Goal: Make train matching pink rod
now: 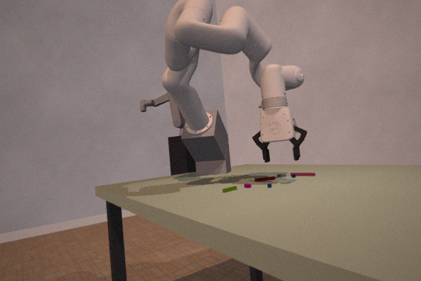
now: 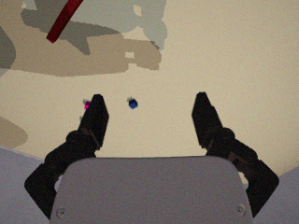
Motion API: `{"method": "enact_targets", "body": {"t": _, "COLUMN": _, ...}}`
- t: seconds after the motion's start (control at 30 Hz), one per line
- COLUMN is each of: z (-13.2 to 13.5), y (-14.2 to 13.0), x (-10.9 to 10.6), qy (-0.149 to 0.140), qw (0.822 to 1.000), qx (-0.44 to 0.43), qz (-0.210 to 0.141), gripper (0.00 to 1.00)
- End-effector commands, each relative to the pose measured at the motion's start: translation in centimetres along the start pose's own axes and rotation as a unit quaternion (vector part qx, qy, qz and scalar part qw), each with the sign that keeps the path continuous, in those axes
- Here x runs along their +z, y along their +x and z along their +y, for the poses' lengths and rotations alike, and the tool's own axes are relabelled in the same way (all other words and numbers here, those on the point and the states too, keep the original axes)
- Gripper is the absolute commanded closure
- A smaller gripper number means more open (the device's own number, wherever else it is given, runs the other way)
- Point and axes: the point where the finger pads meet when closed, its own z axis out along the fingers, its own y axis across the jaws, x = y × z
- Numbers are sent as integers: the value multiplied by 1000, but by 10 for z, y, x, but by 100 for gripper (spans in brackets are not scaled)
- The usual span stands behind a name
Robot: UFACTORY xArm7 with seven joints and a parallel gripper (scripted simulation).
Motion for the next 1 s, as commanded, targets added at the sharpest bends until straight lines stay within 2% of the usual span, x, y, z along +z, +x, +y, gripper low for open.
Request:
{"method": "enact_targets", "body": {"t": 0.0, "z": 21, "y": 37, "x": 1, "qy": -1, "qw": 998, "qx": 58, "qz": -10, "gripper": 0}}
{"method": "enact_targets", "body": {"t": 0.1, "z": 27, "y": 58, "x": 1, "qy": -1, "qw": 996, "qx": 88, "qz": -9, "gripper": 0}}
{"method": "enact_targets", "body": {"t": 0.17, "z": 27, "y": 58, "x": 1, "qy": -1, "qw": 996, "qx": 88, "qz": -9, "gripper": 0}}
{"method": "enact_targets", "body": {"t": 0.2, "z": 32, "y": 79, "x": 1, "qy": 0, "qw": 993, "qx": 116, "qz": -8, "gripper": 0}}
{"method": "enact_targets", "body": {"t": 0.53, "z": 37, "y": 149, "x": 1, "qy": 5, "qw": 978, "qx": 207, "qz": -6, "gripper": 0}}
{"method": "enact_targets", "body": {"t": 0.97, "z": 37, "y": 155, "x": 1, "qy": 6, "qw": 977, "qx": 215, "qz": -6, "gripper": 0}}
